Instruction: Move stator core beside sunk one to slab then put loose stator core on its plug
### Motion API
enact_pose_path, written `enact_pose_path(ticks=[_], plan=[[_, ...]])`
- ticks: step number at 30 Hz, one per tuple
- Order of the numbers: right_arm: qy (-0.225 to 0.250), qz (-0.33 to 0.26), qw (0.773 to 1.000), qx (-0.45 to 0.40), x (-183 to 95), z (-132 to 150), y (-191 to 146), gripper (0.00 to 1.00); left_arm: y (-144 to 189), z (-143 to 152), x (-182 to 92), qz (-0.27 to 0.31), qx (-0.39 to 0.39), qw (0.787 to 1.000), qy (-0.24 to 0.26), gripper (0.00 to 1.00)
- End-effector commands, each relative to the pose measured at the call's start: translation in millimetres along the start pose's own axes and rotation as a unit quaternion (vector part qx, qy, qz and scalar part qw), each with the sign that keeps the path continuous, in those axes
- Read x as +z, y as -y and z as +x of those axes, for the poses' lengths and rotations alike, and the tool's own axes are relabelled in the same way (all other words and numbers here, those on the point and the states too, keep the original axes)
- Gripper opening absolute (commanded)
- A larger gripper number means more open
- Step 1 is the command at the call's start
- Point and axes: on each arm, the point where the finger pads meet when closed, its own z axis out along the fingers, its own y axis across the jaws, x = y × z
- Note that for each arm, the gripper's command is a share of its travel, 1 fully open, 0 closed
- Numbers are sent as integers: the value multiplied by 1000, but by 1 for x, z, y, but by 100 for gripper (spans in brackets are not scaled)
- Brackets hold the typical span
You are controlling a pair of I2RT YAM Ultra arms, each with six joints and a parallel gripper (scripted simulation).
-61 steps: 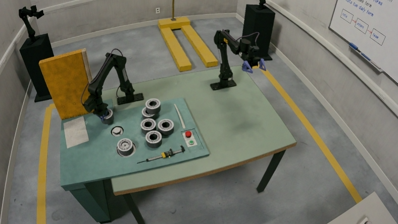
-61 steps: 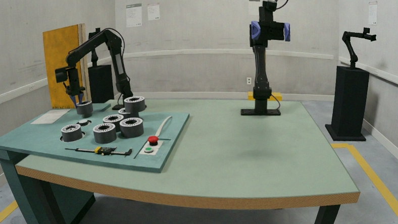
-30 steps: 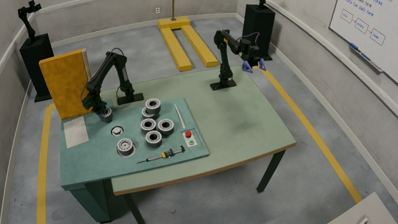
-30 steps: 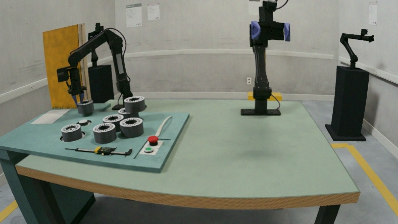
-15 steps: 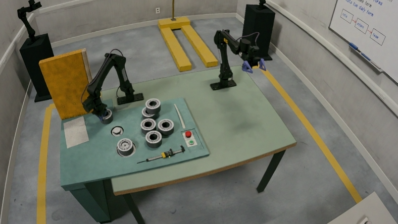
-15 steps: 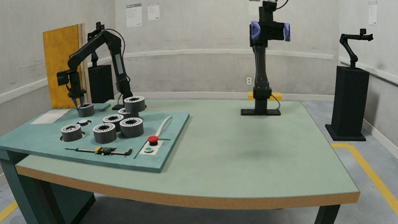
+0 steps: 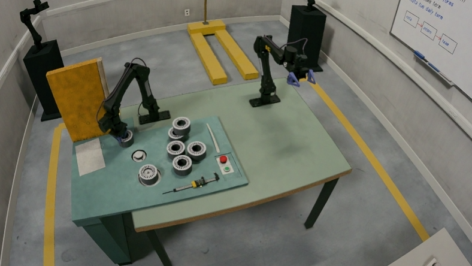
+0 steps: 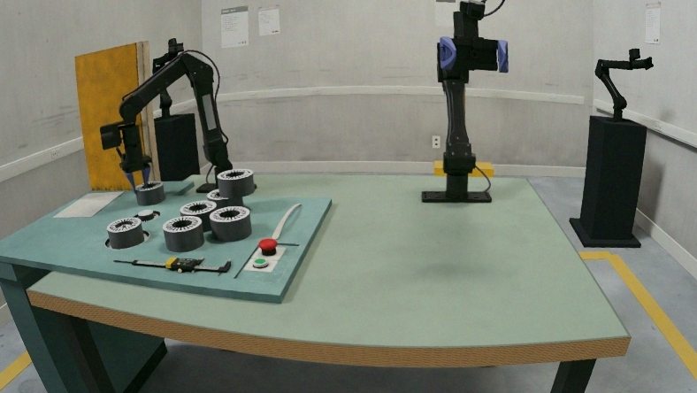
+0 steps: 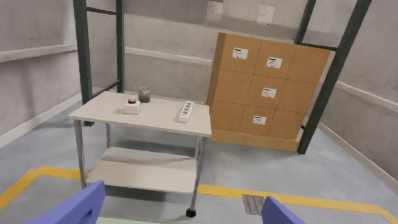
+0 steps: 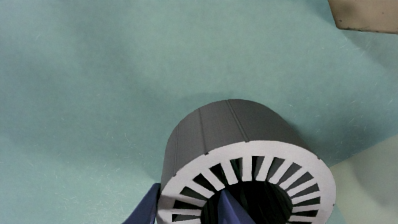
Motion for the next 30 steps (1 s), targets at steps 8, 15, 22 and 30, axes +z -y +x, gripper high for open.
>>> enact_pose_path(ticks=[8,15,22,30], plan=[[12,-24,1000,-3,-37,-4,-6,38,0,-13,-9,-2,3,1000,16,100],[12,-27,1000,-3,-55,-3,-6,38,0,-13,-9,-2,3,1000,16,100],[12,-31,999,-3,-70,-2,-6,38,0,-13,-9,-2,3,1000,16,100],[12,-27,1000,-3,-80,-1,-7,38,0,-13,-9,-2,3,1000,16,100]])
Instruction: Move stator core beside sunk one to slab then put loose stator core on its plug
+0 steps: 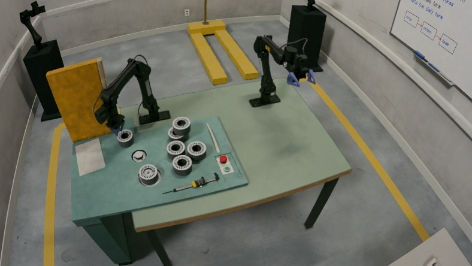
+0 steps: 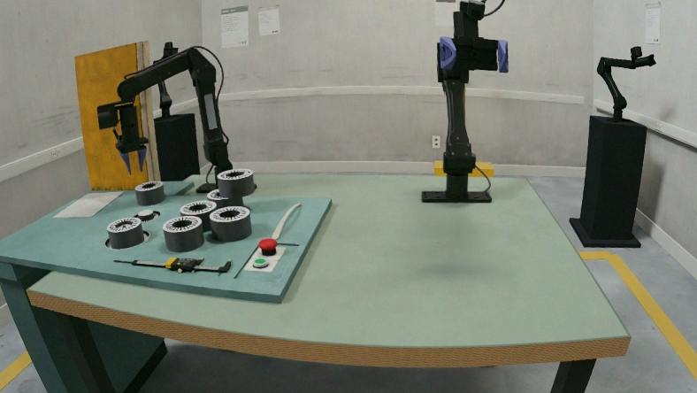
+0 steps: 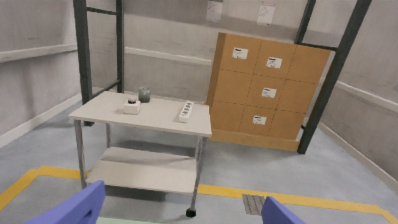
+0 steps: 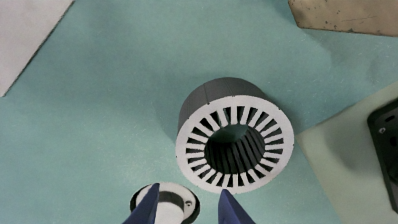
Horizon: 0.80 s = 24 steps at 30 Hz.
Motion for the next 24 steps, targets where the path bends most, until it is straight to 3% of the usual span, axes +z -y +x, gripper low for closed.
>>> enact_pose_path(ticks=[1,18,19,23,24], plan=[[10,-15,1000,-3,-18,-1,-3,38,0,-13,-9,-2,3,1000,16,100],[10,-19,1000,-2,-19,0,-6,37,0,-13,-9,-2,3,1000,16,100],[-3,-26,999,-20,-23,17,-8,37,0,-13,-9,-2,3,1000,16,100],[0,-16,999,-41,-18,30,-5,37,0,-13,-9,-2,3,1000,16,100],[6,-32,998,-55,-27,37,-7,37,0,-13,-9,-2,3,1000,16,100]])
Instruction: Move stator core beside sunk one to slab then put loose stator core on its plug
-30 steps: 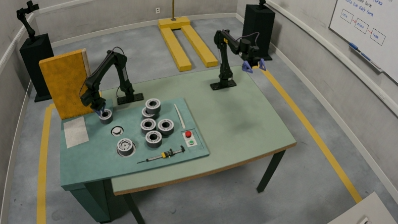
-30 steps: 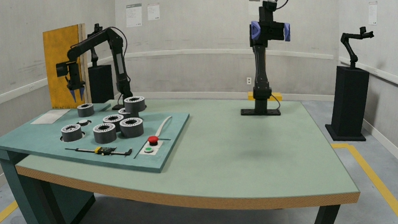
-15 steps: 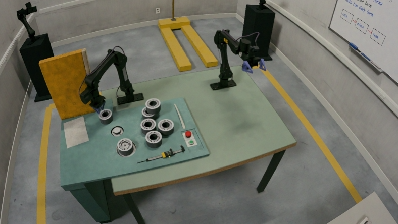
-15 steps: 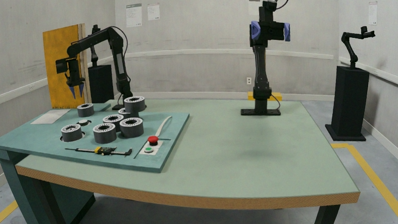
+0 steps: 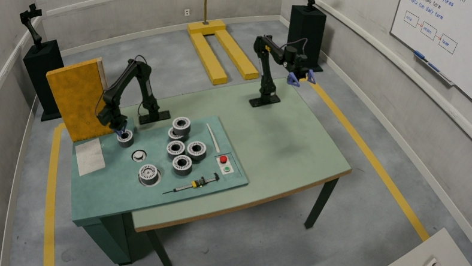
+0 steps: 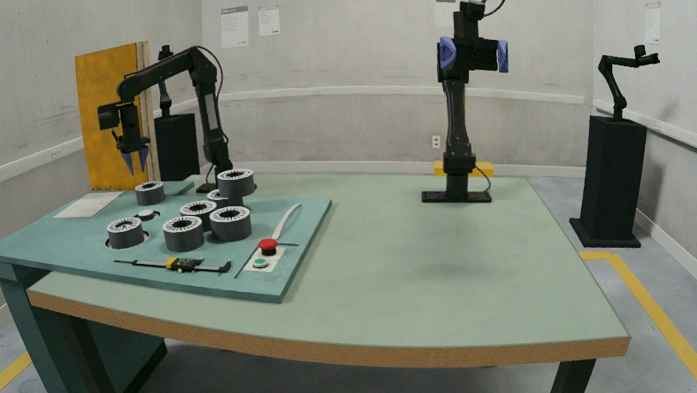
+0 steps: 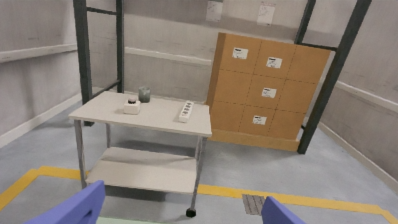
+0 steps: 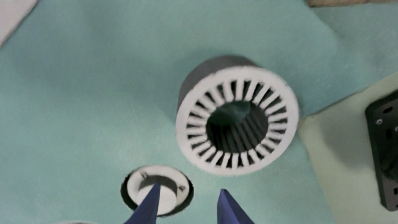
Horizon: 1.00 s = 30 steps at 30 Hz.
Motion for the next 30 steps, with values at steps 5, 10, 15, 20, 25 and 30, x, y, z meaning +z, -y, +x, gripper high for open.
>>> enact_pose_path(ticks=[5,10,15,20,25,30], plan=[[13,-34,992,-120,-25,79,-7,37,0,-13,-9,-2,3,1000,16,100],[12,-36,973,-227,-28,146,16,37,0,-13,-9,-2,3,1000,16,100],[11,-35,956,-291,-29,184,35,37,0,-13,-9,-2,3,1000,16,100],[4,-38,932,-361,-30,222,61,37,0,-13,-9,-2,3,1000,16,100],[12,-37,895,-445,-28,265,100,37,0,-13,-9,-2,3,1000,16,100],[5,-41,871,-489,-31,281,127,37,0,-13,-9,-2,3,1000,16,100]])
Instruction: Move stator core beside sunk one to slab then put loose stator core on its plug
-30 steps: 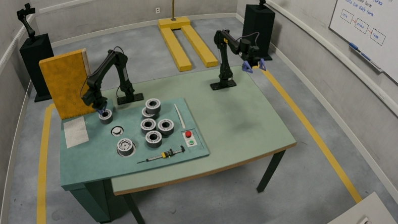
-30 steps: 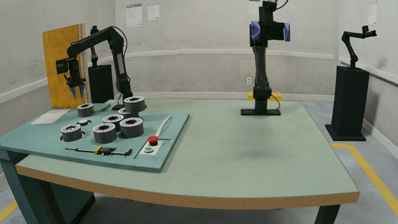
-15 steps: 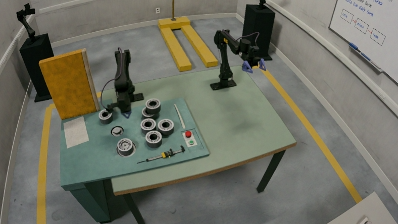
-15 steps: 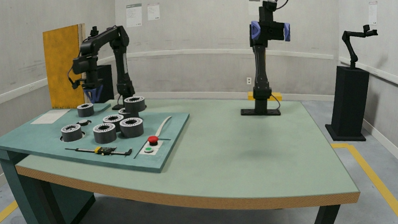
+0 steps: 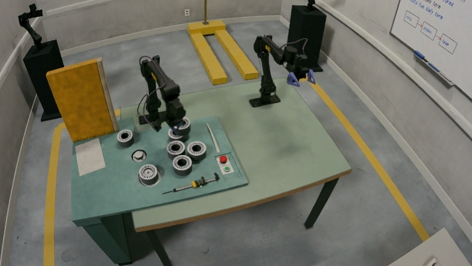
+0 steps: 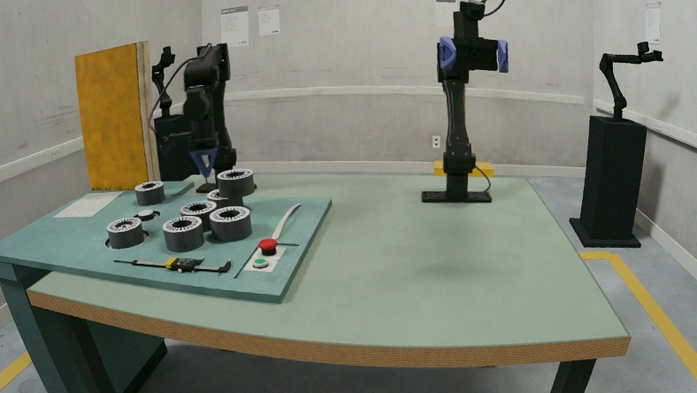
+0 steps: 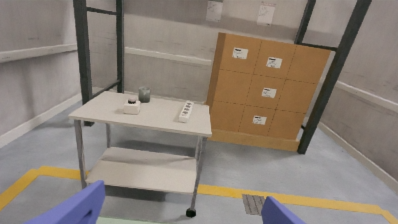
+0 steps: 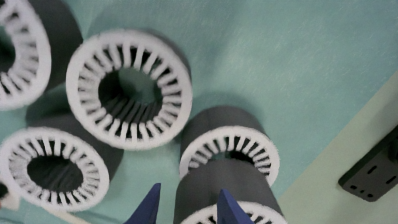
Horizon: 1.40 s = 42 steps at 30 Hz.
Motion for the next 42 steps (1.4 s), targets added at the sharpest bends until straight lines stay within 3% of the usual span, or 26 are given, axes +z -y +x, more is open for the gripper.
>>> enact_pose_path(ticks=[1,14,21,22,24,32,36,39,42], plan=[[9,-30,1000,-5,-22,6,-5,37,0,-13,-9,-2,3,1000,16,100],[3,-41,993,-114,-27,75,-1,37,0,-13,-9,-2,3,1000,16,100],[0,-45,991,-124,-29,78,-2,37,0,-13,-9,-2,3,1000,16,100],[2,-23,991,-130,-5,77,8,37,0,-13,-9,-2,3,1000,16,100],[1,-17,992,-128,2,77,4,37,0,-13,-9,-2,3,1000,16,100],[0,-10,991,-132,19,79,3,37,0,-13,-9,-2,3,1000,16,100],[0,-20,992,-128,10,78,4,37,0,-13,-9,-2,3,1000,16,100],[3,-4,993,-119,31,70,4,37,0,-13,-9,-2,3,1000,16,100],[0,-17,991,-132,29,79,2,37,0,-13,-9,-2,3,1000,16,100]])
